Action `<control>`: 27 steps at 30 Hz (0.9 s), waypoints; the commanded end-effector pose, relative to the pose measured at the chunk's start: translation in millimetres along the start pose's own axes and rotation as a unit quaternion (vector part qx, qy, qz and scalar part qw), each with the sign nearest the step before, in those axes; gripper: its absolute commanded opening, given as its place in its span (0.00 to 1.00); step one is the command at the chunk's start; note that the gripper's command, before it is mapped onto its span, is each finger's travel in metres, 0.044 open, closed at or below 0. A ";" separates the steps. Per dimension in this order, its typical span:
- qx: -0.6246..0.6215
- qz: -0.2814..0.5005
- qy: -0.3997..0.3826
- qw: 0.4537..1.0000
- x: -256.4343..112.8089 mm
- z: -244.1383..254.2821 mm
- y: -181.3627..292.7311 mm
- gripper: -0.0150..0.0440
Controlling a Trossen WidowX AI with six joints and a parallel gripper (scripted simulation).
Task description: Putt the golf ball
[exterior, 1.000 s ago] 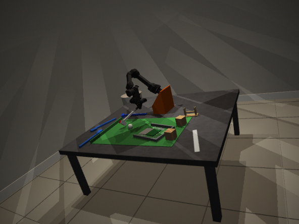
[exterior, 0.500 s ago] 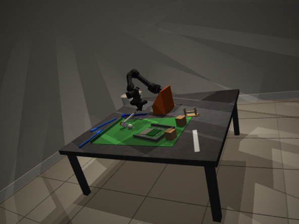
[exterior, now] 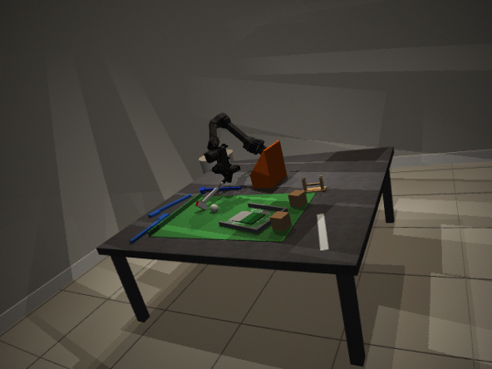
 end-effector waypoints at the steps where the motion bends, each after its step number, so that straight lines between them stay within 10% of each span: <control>1: 0.001 -0.004 0.000 1.000 -0.5 -9.6 -1.3 0.25; 27: 0.001 -0.003 -0.004 1.000 -17.6 130.5 -0.1 0.25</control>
Point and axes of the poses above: the point midway between the two fingers, 35 mm back from their tips, its own x axis out along the fingers, its own z axis across the jaws, y = z × x, the point moved 3 cm from there along -x, back along the fingers
